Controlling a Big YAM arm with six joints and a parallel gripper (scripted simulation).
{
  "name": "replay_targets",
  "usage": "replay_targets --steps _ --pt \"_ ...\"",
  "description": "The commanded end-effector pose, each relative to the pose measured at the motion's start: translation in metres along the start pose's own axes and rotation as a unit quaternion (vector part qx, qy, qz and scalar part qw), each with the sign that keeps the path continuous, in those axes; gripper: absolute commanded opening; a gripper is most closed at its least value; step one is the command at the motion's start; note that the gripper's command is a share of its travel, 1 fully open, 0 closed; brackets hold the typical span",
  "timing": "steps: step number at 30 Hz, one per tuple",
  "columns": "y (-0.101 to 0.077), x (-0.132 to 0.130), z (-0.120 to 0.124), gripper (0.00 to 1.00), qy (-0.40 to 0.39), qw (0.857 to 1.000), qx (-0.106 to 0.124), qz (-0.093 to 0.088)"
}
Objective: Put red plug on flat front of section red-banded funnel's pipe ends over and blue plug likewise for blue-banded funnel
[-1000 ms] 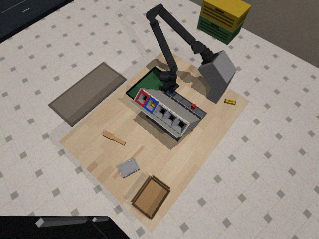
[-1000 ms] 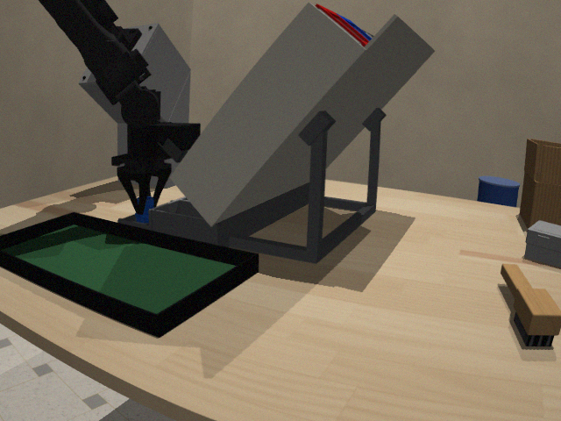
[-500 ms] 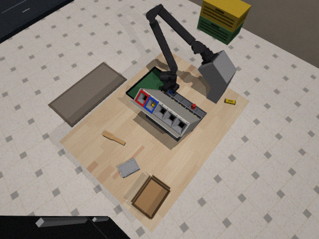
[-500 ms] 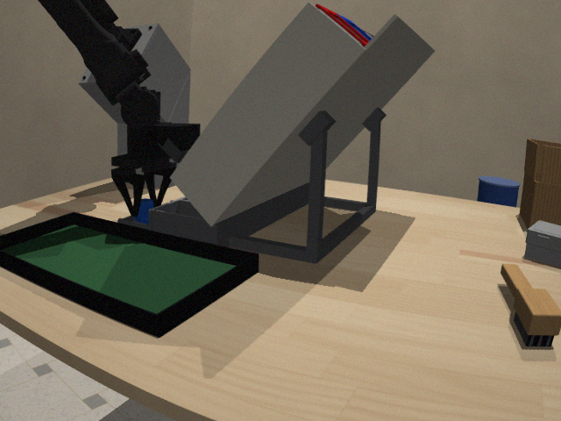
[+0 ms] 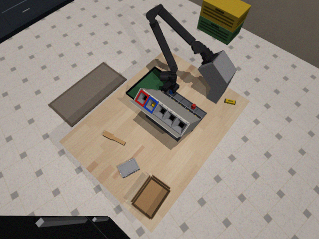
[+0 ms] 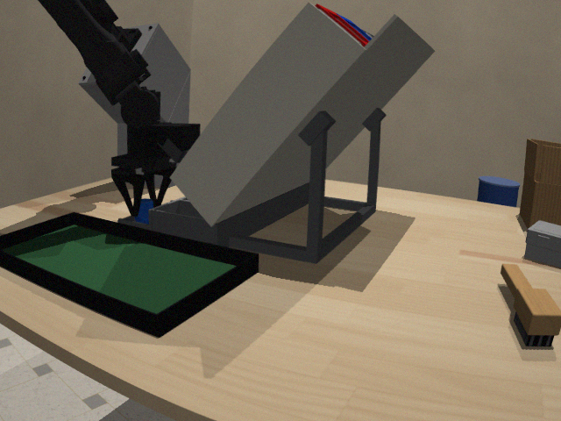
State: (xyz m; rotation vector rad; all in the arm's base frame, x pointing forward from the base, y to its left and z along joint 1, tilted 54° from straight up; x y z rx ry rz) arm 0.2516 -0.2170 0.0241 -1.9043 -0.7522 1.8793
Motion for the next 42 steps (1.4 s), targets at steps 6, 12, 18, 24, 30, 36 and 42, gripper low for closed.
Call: replay_targets --steps 6,12,18,24,30,36,42 --pt "-0.002 0.001 0.001 0.59 -0.001 1.000 -0.002 0.000" --pt "-0.044 0.002 0.001 0.59 -0.001 1.000 -0.002 0.000" --pt "-0.095 0.003 0.001 0.59 -0.001 1.000 -0.002 0.000" --pt "-0.129 0.004 0.002 0.59 -0.001 1.000 -0.002 0.000" --pt "-0.128 0.005 0.002 0.59 -0.010 1.000 -0.005 0.006" --pt "-0.128 0.006 0.003 0.59 -0.018 1.000 -0.009 0.013" --pt "-0.127 0.006 0.003 0.59 -0.022 1.000 -0.010 0.016"
Point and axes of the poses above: the point where the finger pads meet when closed, its own y axis out along the fingers, its own x axis across the jaws, z = x × y, the point moved 10 cm from there along -y, back along the fingers, and after that the axes turned 3 degrees about -y, right-handed, at the moved point
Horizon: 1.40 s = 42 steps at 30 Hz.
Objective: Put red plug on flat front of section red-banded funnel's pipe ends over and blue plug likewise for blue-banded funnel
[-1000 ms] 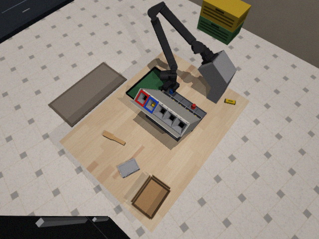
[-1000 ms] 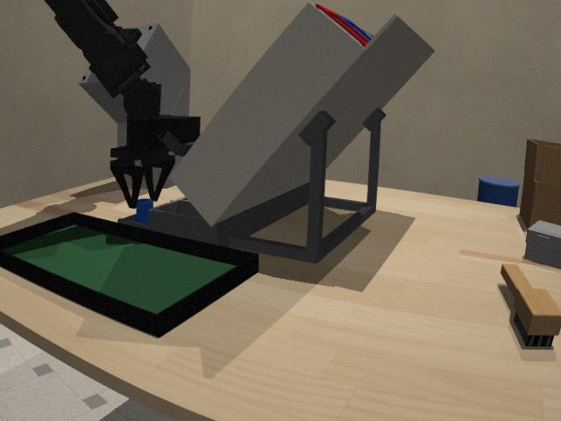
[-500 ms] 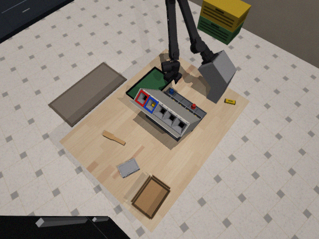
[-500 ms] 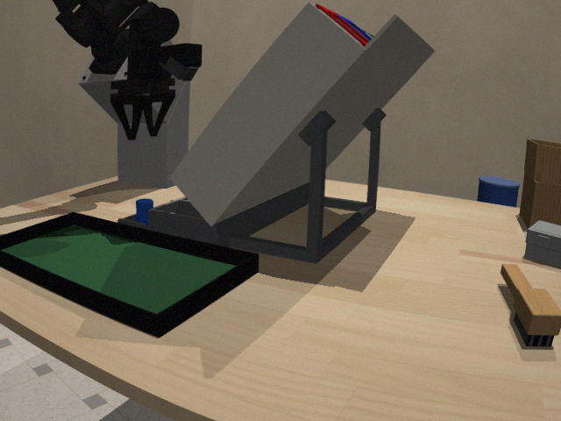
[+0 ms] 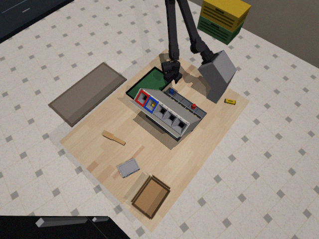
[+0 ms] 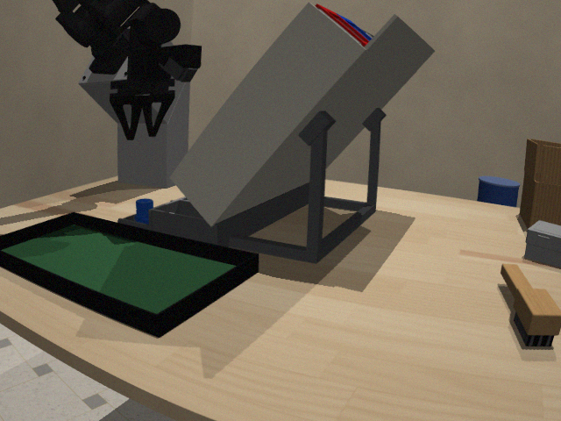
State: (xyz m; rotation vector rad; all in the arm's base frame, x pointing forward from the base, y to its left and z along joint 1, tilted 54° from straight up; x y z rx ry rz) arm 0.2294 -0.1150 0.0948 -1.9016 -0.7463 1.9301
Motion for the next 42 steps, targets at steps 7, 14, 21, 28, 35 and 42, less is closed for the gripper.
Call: replay_targets --steps 7,14,21,28,35,42 --pt "-0.002 -0.001 -0.006 0.59 -0.002 1.000 -0.005 0.001" --pt "-0.002 -0.003 -0.008 0.59 0.002 1.000 -0.002 -0.001" --pt "-0.002 -0.003 -0.009 0.59 0.001 1.000 -0.002 -0.001" --pt "-0.002 -0.003 -0.009 0.59 0.001 1.000 -0.001 -0.001" --pt "-0.013 0.011 -0.017 0.59 0.000 1.000 0.000 -0.001" --pt "-0.054 0.060 -0.043 0.59 0.001 1.000 0.000 -0.001"
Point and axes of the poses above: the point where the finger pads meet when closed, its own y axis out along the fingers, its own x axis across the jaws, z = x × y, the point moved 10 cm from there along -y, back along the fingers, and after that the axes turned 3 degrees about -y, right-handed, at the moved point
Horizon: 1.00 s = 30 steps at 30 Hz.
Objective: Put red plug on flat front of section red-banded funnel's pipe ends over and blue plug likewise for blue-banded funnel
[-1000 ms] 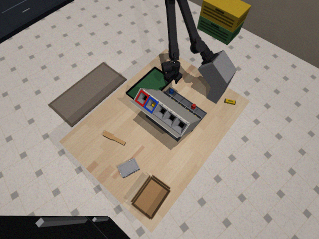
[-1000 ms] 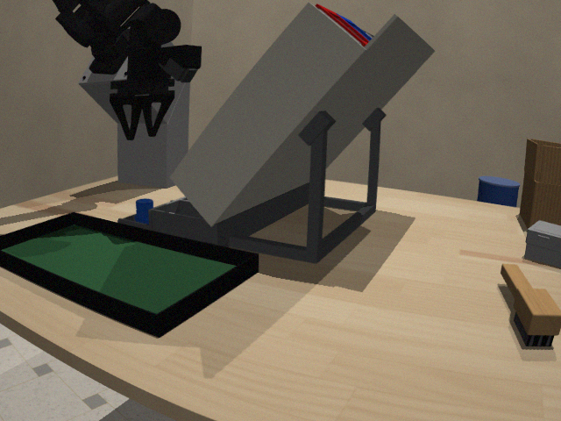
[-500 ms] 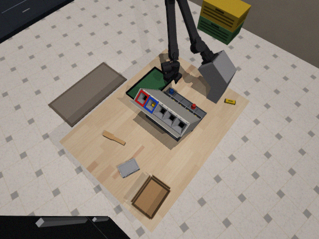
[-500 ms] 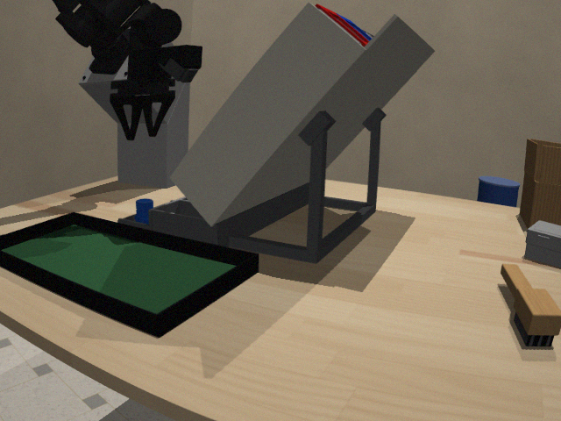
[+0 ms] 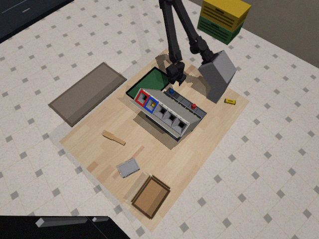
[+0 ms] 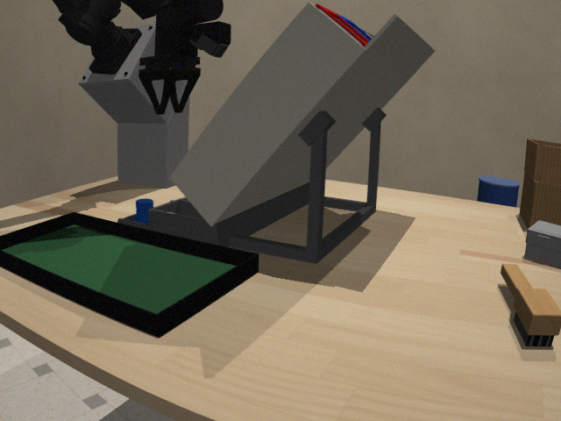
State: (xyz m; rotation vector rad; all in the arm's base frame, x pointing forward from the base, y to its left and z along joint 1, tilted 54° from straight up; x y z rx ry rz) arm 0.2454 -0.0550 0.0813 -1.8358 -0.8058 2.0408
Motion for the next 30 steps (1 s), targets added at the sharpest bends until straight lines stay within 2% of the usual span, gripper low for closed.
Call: replay_targets --steps 1,6,8,23,30 --pt "-0.020 0.020 -0.026 0.59 0.051 0.999 0.016 -0.003" --pt "-0.049 0.053 -0.049 0.59 0.051 0.999 0.016 -0.003" --pt "-0.049 0.053 -0.049 0.59 0.051 0.999 0.016 -0.003" --pt "-0.083 0.090 -0.077 0.59 0.047 0.999 0.017 -0.009" --pt "-0.083 0.090 -0.078 0.59 0.038 0.999 0.018 -0.009"
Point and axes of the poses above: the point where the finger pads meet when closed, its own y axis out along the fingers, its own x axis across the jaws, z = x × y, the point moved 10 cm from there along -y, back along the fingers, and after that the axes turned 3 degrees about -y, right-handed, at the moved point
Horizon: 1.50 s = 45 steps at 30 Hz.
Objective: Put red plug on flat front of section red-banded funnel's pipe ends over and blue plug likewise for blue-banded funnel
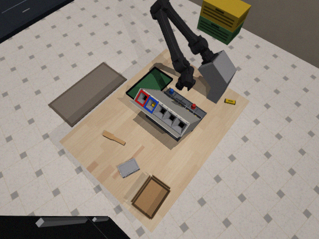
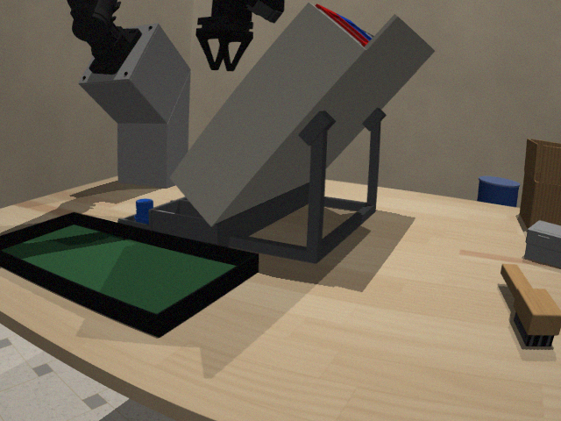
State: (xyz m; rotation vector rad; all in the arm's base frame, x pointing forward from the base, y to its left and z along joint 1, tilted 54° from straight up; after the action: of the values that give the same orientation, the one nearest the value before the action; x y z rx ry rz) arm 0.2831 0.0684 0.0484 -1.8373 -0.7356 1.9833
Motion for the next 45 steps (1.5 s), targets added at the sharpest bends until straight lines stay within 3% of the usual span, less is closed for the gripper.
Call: replay_targets --steps 1,45 --pt "-0.009 0.002 -0.013 0.59 0.012 1.000 -0.010 -0.004" --pt "-0.003 0.000 -0.004 0.59 0.000 1.000 0.000 -0.001"
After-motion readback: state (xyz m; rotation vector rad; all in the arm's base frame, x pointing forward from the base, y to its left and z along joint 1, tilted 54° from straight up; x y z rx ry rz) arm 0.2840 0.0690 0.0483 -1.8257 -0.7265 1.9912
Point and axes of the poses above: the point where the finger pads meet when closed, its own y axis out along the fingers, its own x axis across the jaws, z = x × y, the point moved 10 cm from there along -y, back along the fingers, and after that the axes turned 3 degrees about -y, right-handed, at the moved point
